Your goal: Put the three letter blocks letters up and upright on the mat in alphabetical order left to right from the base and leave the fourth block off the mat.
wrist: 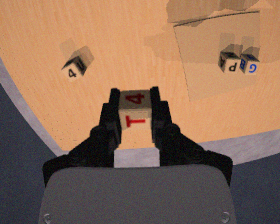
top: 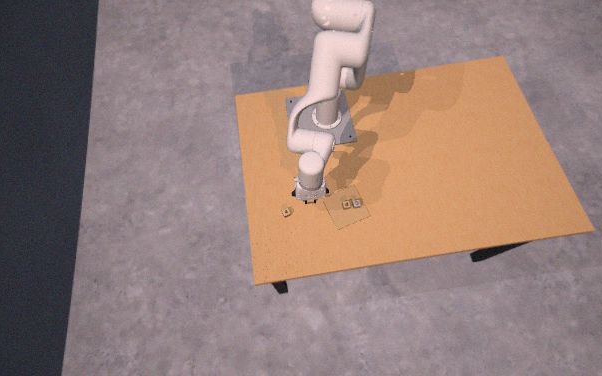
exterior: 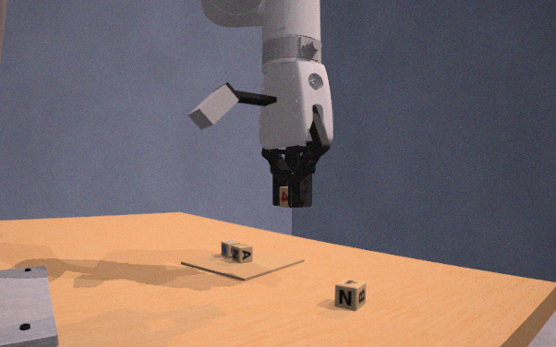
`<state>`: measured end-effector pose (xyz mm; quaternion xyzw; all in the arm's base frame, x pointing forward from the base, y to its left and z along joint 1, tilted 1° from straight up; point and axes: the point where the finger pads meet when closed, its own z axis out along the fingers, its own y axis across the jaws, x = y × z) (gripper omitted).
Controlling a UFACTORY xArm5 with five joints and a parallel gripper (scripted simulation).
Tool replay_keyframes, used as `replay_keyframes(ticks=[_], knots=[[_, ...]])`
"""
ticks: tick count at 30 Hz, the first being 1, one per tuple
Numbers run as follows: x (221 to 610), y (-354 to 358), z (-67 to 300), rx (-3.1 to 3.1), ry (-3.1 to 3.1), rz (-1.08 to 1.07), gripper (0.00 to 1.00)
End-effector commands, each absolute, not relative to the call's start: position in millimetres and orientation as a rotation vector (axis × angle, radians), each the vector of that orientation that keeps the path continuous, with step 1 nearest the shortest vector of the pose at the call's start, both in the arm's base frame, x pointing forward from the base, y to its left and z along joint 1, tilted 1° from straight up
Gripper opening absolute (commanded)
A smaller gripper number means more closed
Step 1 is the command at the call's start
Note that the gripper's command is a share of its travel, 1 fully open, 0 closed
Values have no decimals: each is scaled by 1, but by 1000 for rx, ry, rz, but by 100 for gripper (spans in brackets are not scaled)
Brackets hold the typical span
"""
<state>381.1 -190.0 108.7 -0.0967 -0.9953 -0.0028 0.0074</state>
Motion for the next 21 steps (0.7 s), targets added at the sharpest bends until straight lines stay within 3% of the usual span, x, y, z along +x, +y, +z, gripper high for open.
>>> replay_keyframes(ticks=[1,21], knots=[[385,-183,110,-86,-3130,-7,21],[396,-148,112,830,-3021,-10,21]])
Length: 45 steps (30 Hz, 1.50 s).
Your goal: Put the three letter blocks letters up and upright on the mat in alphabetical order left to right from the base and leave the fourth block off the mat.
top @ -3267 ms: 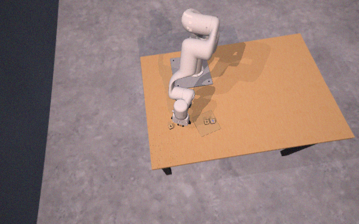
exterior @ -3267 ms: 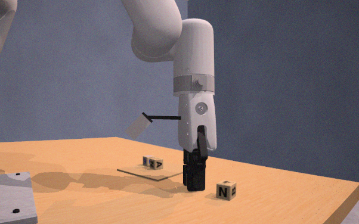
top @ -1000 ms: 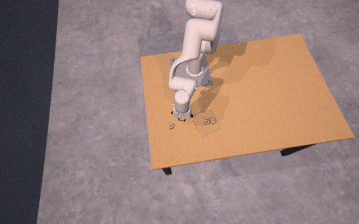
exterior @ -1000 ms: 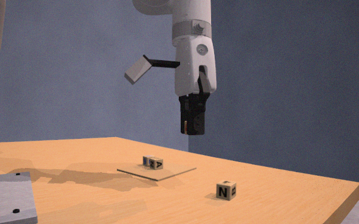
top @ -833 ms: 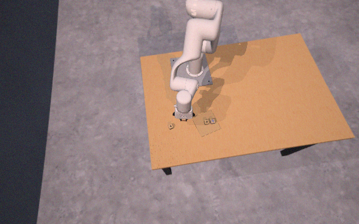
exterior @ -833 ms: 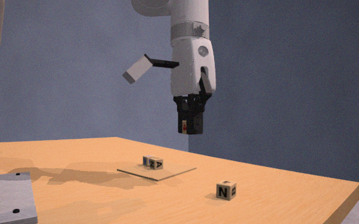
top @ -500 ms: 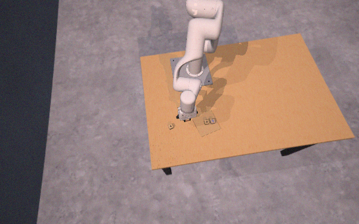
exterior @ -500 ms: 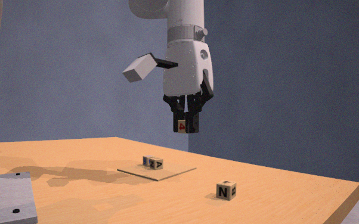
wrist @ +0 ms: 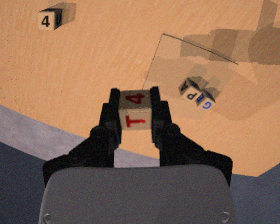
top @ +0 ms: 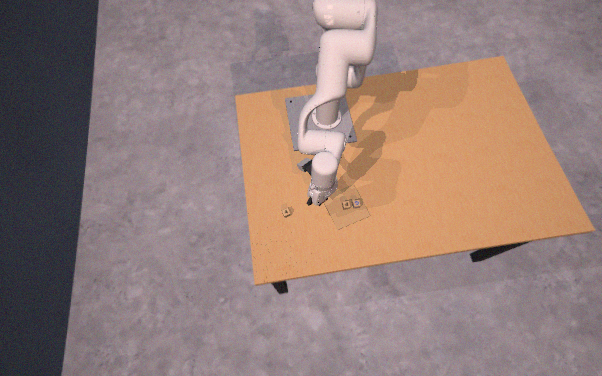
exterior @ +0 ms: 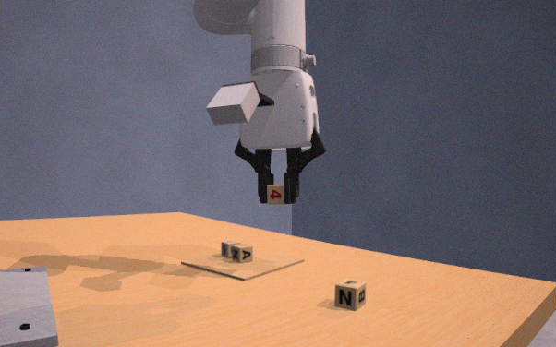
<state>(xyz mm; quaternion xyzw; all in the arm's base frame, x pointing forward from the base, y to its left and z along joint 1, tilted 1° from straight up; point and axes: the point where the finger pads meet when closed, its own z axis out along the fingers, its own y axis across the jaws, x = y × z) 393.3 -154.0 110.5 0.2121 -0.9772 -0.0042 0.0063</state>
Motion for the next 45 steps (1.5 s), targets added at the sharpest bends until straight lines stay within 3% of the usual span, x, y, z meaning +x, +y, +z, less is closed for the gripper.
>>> replay_keyframes(ticks=[1,29,45], knots=[[396,-148,112,830,-3021,-10,21],[407,-98,114,1992,-2421,-13,21],[407,-94,115,2070,-2356,-13,21]])
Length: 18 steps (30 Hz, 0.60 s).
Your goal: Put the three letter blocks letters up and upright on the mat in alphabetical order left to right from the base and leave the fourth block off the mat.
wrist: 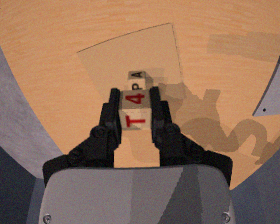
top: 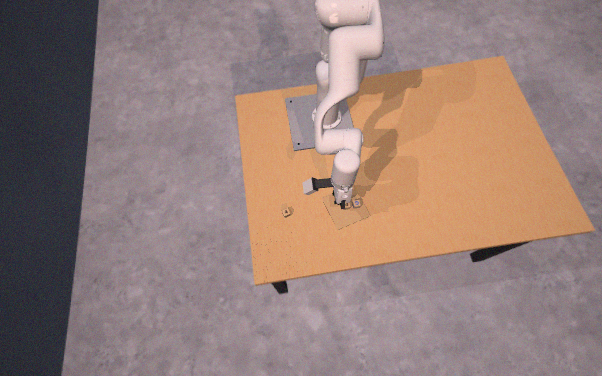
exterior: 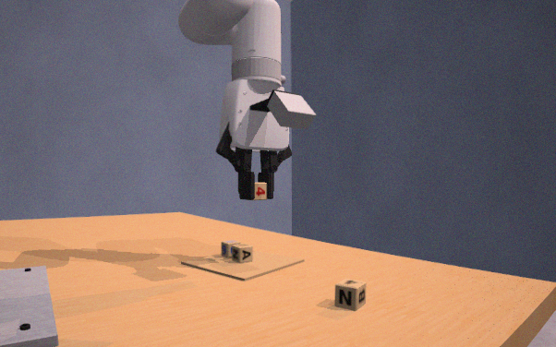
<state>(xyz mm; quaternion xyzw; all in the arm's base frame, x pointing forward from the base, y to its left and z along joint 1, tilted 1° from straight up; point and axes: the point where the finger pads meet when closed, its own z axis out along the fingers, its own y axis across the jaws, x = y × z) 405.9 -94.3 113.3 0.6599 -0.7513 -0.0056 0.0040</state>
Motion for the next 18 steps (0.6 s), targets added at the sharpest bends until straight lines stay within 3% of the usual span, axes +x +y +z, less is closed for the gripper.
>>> replay_keyframes(ticks=[1,10,18], knots=[[407,-94,115,2070,-2356,-13,21],[407,-95,111,2070,-2356,-13,21],[407,-95,86,2070,-2355,-13,21]])
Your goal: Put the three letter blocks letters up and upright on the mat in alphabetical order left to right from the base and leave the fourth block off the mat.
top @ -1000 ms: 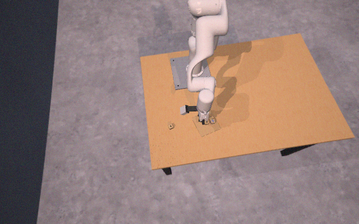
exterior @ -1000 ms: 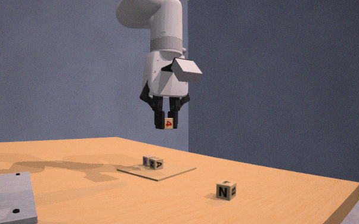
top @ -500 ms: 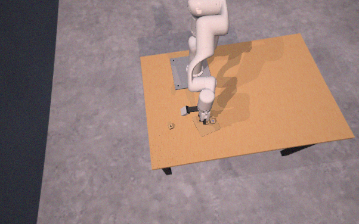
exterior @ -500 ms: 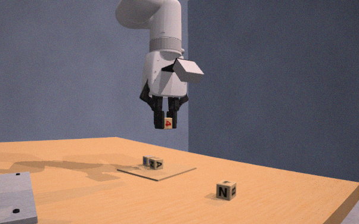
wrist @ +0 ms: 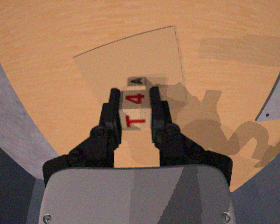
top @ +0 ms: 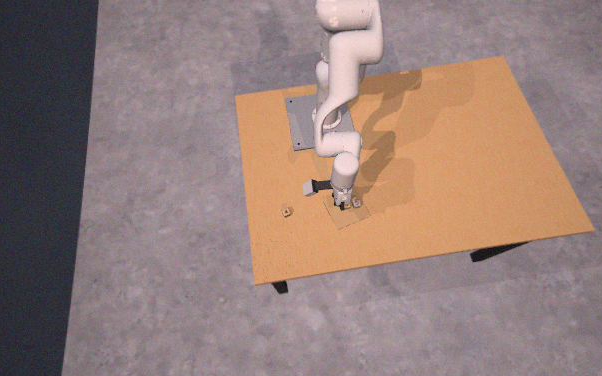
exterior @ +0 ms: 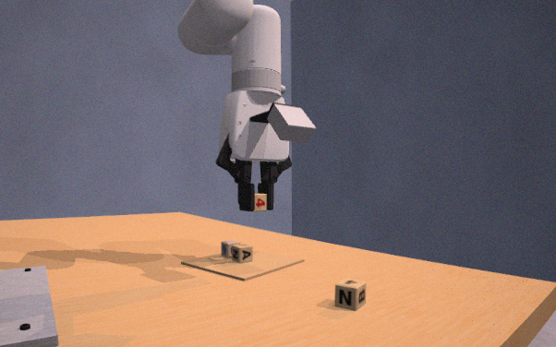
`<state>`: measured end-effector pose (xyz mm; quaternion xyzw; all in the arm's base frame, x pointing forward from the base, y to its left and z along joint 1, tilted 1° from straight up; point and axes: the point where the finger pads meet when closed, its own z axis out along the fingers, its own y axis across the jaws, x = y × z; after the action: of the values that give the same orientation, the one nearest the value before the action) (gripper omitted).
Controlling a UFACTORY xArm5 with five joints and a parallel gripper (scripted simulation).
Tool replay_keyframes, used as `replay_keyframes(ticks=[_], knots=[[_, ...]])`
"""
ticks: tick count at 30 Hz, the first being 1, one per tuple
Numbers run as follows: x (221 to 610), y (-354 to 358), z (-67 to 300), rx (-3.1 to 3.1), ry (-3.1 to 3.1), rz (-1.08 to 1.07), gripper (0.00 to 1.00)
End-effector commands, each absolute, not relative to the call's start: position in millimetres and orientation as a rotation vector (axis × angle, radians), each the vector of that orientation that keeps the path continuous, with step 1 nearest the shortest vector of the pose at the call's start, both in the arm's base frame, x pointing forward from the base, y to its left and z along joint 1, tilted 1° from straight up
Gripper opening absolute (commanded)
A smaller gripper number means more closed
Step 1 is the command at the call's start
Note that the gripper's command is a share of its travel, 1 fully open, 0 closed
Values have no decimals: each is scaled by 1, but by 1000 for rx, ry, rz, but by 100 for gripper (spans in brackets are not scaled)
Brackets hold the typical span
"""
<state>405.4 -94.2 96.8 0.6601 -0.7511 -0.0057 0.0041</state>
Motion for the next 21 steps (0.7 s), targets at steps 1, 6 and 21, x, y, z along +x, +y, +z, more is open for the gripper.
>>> replay_keyframes(ticks=[1,6,21], knots=[[407,-94,82,2070,-2355,-13,21],[406,-94,62,2070,-2355,-13,21],[406,-94,20,2070,-2355,-13,21]])
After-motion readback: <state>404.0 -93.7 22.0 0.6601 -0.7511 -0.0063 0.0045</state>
